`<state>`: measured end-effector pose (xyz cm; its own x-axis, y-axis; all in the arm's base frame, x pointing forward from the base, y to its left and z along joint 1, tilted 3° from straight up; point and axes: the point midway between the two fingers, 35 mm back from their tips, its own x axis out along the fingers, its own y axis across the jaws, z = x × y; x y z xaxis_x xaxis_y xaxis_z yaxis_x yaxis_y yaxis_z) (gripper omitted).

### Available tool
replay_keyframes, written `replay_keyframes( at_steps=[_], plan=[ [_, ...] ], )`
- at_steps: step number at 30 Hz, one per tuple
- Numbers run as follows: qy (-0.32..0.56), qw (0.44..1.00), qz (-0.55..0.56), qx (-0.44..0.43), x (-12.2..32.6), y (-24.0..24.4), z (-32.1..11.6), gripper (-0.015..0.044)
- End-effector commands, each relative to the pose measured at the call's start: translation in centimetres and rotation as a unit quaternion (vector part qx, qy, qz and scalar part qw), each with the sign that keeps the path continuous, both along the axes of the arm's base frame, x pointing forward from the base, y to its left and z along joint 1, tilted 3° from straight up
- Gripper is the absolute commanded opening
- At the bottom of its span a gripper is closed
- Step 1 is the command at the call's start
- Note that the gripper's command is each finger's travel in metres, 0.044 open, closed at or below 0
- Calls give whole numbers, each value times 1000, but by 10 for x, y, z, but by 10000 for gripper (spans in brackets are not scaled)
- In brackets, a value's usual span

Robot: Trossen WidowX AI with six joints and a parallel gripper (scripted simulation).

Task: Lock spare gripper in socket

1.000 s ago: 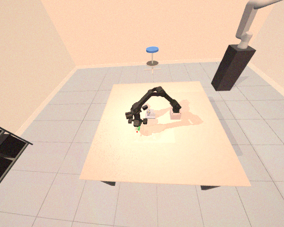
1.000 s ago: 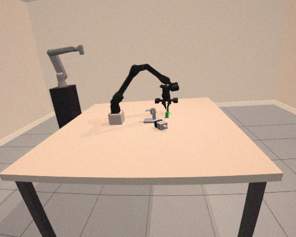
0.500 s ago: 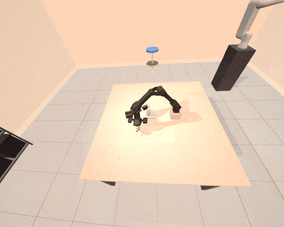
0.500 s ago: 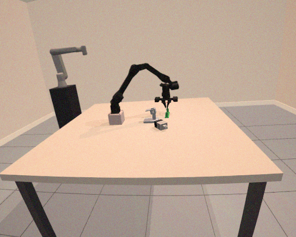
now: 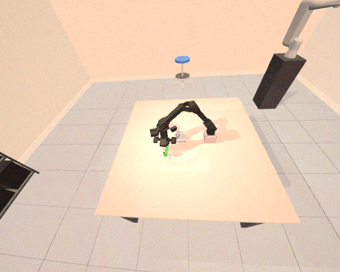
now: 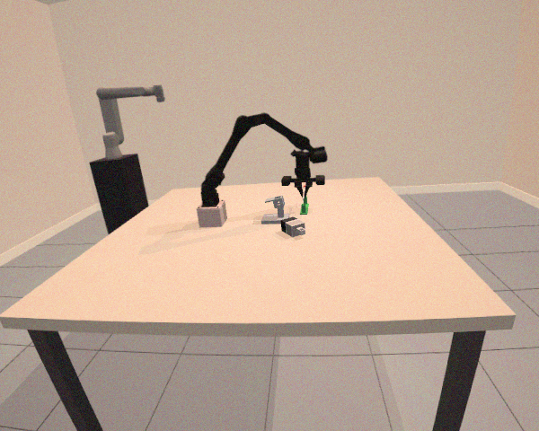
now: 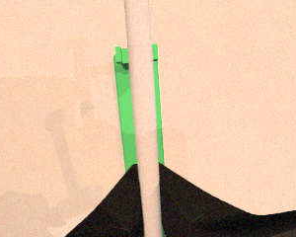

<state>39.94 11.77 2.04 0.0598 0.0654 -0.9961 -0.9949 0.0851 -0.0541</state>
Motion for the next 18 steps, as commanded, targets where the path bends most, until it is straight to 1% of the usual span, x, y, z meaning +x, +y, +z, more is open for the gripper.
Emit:
replay_keyframes(
  at_steps=[1, 8, 18],
  plan=[
    [2, 1000, 3, 1, -2, -13, 4, 0],
    [1, 1000, 3, 0, -2, -23, 6, 0],
    [-1, 1000, 3, -1, -1, -24, -9, 0]
  ],
)
